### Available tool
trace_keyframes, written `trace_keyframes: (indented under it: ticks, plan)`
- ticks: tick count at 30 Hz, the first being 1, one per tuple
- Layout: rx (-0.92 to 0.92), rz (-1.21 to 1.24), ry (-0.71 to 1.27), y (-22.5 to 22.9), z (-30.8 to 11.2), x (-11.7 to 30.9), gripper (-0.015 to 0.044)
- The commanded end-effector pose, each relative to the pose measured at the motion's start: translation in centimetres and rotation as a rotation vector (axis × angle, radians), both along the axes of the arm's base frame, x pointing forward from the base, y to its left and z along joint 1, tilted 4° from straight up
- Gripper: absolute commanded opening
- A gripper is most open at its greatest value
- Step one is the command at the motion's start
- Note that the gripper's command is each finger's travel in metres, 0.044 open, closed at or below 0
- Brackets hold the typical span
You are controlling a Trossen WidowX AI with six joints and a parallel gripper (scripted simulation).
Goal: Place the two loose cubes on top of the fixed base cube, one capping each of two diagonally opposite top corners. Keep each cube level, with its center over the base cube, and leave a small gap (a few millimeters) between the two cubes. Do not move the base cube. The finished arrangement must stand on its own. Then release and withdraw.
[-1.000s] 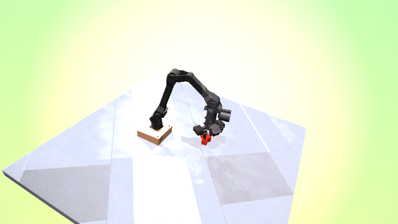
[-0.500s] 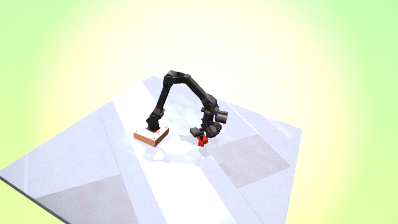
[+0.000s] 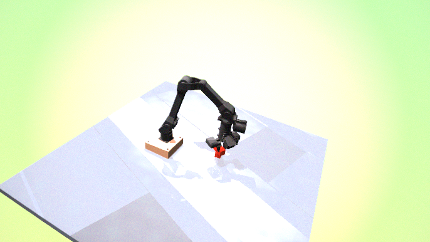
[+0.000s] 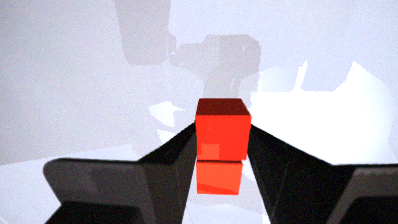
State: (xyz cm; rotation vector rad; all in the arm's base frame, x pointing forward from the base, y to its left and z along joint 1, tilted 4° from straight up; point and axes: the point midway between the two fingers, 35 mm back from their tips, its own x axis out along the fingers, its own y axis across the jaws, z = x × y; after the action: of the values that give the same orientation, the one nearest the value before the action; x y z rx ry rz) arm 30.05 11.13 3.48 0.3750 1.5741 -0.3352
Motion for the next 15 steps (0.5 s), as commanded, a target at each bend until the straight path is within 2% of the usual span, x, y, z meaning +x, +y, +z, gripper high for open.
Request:
trace_keyframes:
  ticks: [1, 11, 15]
  plan:
    - [0.004, -0.006, 0.005, 0.09, -0.16, -0.03, 0.0105]
    - [0.004, -0.006, 0.005, 0.09, -0.16, -0.03, 0.0105]
    - [0.004, -0.006, 0.005, 0.09, -0.16, -0.03, 0.0205]
